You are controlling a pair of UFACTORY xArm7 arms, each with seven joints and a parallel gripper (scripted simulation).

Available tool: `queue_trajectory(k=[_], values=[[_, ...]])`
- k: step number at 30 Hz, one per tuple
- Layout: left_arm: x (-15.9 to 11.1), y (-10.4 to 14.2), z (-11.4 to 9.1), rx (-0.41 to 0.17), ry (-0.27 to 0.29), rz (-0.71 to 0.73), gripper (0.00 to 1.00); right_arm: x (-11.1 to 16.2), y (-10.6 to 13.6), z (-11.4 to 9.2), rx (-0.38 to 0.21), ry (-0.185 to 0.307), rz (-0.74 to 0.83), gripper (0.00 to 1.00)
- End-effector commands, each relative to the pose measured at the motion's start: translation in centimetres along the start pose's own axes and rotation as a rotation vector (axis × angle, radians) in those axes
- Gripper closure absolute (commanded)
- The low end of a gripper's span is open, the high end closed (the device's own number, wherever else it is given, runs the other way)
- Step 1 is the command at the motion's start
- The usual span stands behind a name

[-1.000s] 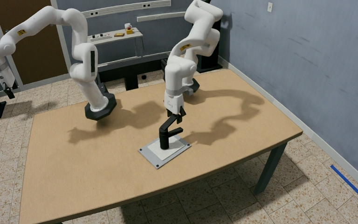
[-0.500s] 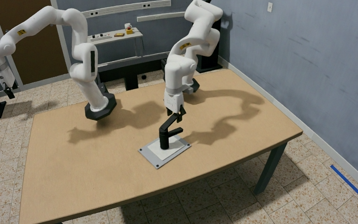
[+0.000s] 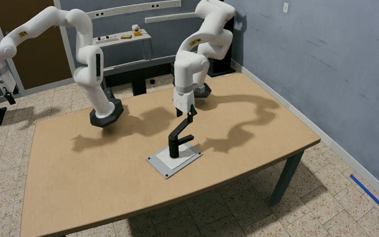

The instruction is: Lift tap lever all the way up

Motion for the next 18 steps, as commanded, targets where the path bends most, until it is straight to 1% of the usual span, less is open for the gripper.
queue_trajectory(k=[1, 9, 18], values=[[0.1, 0.1, -1.2, -0.002, 0.003, 0.0, 0.26, 0.0, -0.1, -0.2, 0.004, -0.002, 0.0, 0.0], [0.1, 0.1, -2.7, -0.002, 0.003, 0.0, 0.26, 0.0, -0.1, -0.2, 0.004, -0.002, 0.0, 0.0], [0.1, 0.0, -3.0, -0.002, 0.003, 0.0, 0.26, 0.0, -0.1, -0.2, 0.004, -0.002, 0.0, 0.0]])
Point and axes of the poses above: on each arm, the point where the finger pads meet when closed, its own z axis out along the fingers, its own x axis across the jaws, y = z × x, the point moved 8 cm from there along -z, back along the fingers, and after that the axes turned 15 degrees about z, right-handed, at the moved point
